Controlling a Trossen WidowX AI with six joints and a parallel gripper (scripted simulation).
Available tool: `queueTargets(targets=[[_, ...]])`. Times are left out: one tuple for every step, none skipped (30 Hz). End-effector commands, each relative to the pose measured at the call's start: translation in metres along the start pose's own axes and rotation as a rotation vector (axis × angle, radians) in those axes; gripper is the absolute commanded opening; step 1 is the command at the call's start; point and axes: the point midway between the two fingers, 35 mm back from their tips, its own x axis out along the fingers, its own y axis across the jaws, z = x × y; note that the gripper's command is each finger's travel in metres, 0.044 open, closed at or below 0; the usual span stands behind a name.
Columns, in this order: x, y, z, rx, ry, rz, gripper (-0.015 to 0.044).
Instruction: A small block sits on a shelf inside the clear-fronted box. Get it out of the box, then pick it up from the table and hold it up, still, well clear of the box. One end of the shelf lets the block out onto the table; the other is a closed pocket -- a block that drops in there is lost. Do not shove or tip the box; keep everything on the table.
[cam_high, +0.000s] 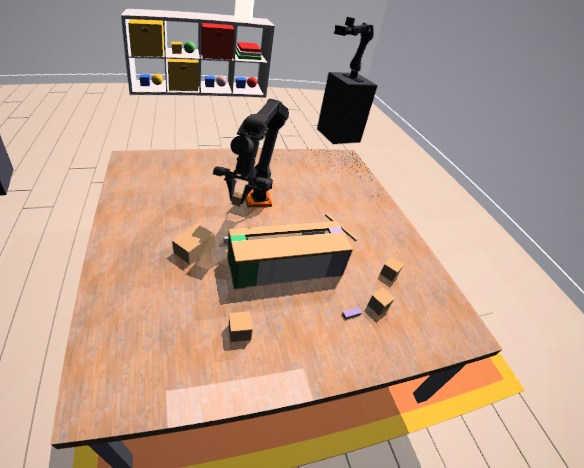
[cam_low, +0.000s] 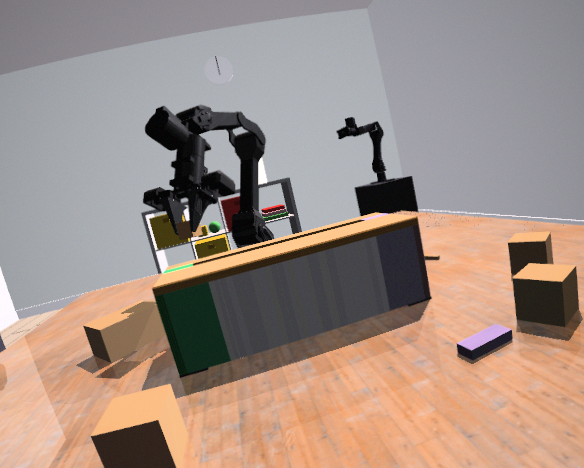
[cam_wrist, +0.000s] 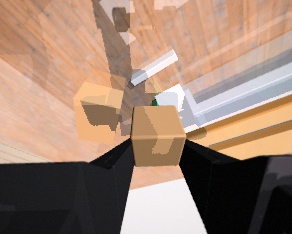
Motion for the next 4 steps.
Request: queueTargets(targets=[[-0.0008,0.0006,0.0001,0.003,0.001,0.004,0.0000],[-0.0008,0.0006,0.0001,0.003,0.001,0.004,0.0000],[-0.0008,0.0006,0.0001,0.003,0.001,0.004,0.0000],[-0.0008,0.0006,0.0001,0.003,0.001,0.004,0.0000]])
